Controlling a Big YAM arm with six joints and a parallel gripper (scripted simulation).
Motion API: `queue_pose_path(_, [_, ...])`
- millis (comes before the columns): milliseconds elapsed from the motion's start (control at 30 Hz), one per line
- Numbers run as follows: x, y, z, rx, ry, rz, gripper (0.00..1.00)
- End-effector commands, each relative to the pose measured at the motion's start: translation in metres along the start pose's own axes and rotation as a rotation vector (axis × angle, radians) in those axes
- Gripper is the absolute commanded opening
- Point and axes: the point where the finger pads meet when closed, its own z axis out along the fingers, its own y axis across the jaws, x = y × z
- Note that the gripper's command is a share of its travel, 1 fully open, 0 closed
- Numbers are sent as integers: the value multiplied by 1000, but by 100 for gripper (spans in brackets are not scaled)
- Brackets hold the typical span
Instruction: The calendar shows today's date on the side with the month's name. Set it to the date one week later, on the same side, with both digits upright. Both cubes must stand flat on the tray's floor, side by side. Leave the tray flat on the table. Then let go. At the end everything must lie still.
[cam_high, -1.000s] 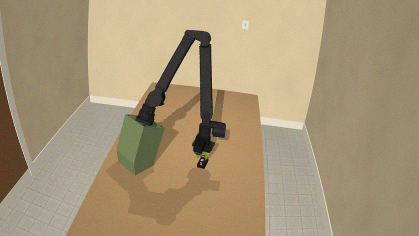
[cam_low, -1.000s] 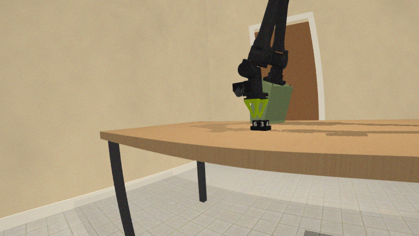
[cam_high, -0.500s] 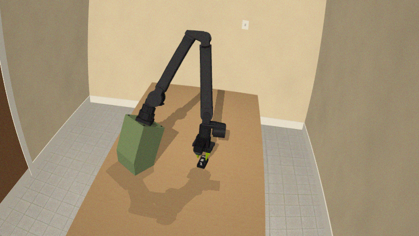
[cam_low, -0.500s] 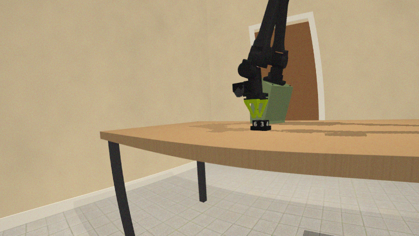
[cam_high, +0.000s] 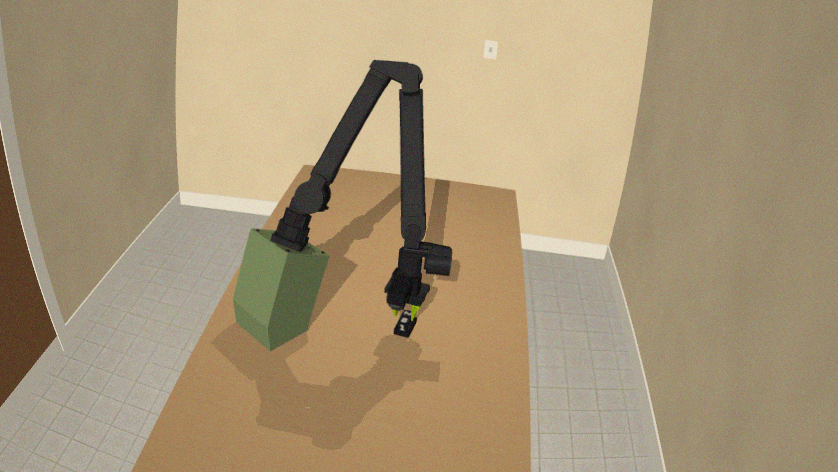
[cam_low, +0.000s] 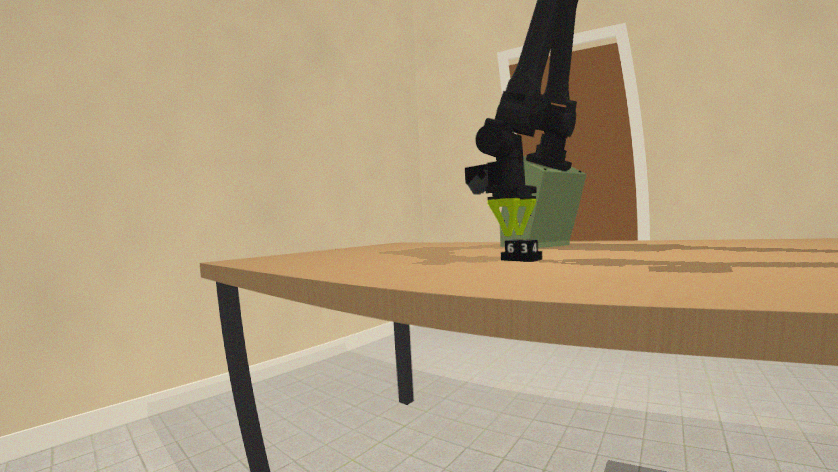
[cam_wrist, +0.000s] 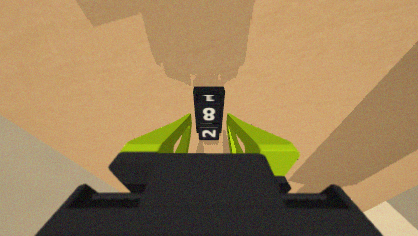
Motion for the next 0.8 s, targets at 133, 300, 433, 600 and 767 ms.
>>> queue_pose_path(133, [4,4,3,-4,0,-7,44])
queue_pose_path(300, [4,4,3,-4,0,-7,44])
queue_pose_path(433, [4,4,3,-4,0,-7,44])
queue_pose_path(600, [4,5,3,-5,0,-6,44])
queue_pose_path(767, [5,6,2,-7,0,-7,44])
